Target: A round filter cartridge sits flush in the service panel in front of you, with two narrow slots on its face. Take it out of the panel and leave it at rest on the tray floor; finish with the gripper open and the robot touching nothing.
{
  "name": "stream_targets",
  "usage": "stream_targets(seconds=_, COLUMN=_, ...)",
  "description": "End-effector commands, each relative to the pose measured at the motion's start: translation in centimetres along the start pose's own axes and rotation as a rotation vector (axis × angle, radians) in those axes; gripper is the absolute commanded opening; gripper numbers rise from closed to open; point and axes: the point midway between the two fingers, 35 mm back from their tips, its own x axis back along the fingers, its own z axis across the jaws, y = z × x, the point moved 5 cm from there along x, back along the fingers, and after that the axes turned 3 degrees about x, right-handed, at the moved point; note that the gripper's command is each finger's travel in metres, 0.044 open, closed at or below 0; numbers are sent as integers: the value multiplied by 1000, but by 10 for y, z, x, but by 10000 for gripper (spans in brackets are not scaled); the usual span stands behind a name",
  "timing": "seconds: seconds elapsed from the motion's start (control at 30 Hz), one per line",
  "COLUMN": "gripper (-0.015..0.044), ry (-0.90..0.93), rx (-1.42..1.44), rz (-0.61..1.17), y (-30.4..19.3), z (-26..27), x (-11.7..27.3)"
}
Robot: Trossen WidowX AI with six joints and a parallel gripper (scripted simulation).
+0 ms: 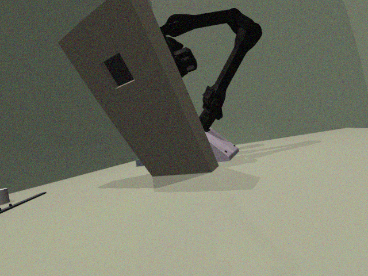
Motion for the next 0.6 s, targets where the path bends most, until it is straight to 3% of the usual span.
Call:
stream_targets(seconds=0.0, gripper=305, ry=4, rx=-5, rz=-1, y=-1, z=1, x=-7)
stream_targets(seconds=0.37, gripper=305, ry=8, rx=-4, rz=-2, y=-2, z=2, x=-22)
stream_targets(seconds=0.43, gripper=252, ry=4, rx=1, rz=-1, y=0, z=1, x=-19)
stream_targets(seconds=0.57, gripper=226, ry=4, rx=1, rz=-1, y=0, z=1, x=-19)
